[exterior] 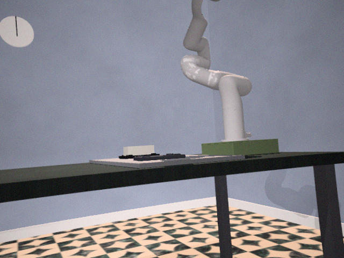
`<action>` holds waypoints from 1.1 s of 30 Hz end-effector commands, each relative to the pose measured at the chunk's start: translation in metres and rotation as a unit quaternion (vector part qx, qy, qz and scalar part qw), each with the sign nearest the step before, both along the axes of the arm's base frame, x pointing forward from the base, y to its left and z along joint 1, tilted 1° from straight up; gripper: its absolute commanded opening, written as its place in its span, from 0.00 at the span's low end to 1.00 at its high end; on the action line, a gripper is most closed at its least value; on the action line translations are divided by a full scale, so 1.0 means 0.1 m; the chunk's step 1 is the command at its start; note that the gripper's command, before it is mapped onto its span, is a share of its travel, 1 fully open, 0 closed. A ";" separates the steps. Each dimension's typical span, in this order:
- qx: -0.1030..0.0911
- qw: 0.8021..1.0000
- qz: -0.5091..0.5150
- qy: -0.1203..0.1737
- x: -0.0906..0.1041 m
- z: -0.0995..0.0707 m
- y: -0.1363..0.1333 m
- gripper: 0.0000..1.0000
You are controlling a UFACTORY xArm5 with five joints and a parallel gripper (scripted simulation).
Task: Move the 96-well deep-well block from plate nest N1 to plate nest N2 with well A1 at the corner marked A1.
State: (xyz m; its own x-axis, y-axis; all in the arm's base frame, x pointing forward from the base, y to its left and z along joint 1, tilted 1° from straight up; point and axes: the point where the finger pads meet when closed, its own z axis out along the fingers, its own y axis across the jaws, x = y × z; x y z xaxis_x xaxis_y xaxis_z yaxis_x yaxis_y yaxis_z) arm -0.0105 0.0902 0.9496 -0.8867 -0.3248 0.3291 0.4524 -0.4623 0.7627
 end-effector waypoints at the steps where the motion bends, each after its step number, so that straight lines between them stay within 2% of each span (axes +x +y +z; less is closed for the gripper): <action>1: -0.032 0.999 -0.017 0.012 0.04 -0.07 0.20 1.00; 7: -0.032 0.999 -0.017 0.012 0.02 -0.16 0.44 1.00; 8: -0.045 0.999 -0.025 0.018 0.05 -0.18 0.48 1.00; 10: -0.045 0.999 -0.025 0.018 0.05 -0.18 0.48 1.00; 13: -0.086 0.995 -0.046 0.036 0.14 -0.25 0.61 1.00; 20: -0.087 0.994 -0.047 0.037 0.15 -0.39 0.90 1.00; 24: -0.138 0.985 -0.076 0.067 0.31 -0.49 1.05 1.00; 33: -0.140 0.985 -0.078 0.069 0.35 -0.65 1.32 1.00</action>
State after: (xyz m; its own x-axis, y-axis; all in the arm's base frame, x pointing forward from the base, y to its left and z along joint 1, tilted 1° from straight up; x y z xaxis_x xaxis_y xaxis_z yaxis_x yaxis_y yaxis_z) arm 0.0227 0.2110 0.8907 -0.8600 -0.0704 0.5054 0.4999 -0.3144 0.8070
